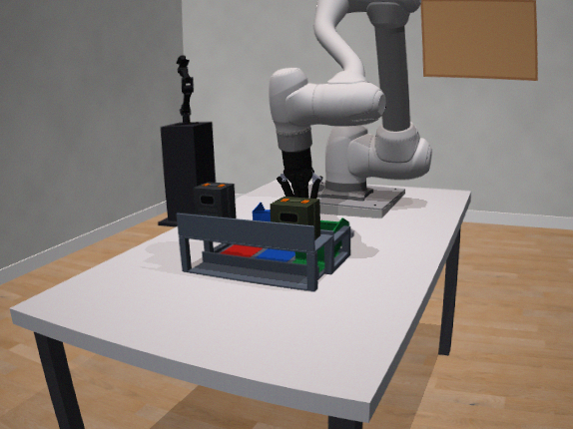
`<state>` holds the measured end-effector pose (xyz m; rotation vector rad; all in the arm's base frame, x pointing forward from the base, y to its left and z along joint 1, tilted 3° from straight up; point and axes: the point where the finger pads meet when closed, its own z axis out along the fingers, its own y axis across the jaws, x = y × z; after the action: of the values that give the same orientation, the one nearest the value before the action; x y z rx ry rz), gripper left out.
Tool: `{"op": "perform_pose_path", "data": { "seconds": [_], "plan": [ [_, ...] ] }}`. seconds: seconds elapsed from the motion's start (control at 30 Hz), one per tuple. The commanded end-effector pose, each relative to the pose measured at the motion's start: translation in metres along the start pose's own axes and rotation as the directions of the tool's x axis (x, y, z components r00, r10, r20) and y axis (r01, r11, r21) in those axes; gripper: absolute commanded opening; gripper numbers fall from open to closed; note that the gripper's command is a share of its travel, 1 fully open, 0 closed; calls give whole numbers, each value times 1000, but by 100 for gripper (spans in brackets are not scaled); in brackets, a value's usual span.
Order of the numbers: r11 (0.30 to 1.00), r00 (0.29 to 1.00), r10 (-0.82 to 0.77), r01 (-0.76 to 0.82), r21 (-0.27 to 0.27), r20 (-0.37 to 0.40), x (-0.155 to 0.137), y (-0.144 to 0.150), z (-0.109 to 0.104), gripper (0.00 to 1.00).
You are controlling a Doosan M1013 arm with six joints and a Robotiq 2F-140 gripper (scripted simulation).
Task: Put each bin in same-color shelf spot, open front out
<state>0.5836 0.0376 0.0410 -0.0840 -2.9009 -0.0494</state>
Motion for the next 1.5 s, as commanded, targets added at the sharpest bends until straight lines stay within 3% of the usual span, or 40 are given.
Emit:
{"op": "perform_pose_path", "data": {
  "seconds": [0.0, 1.47],
  "plan": [
    [1000, 1000, 0, 0, 0, 4, -1, 0, 0, 10],
    [1000, 1000, 0, 0, 0, 17, -6, 0, 0, 10]
  ]
}}
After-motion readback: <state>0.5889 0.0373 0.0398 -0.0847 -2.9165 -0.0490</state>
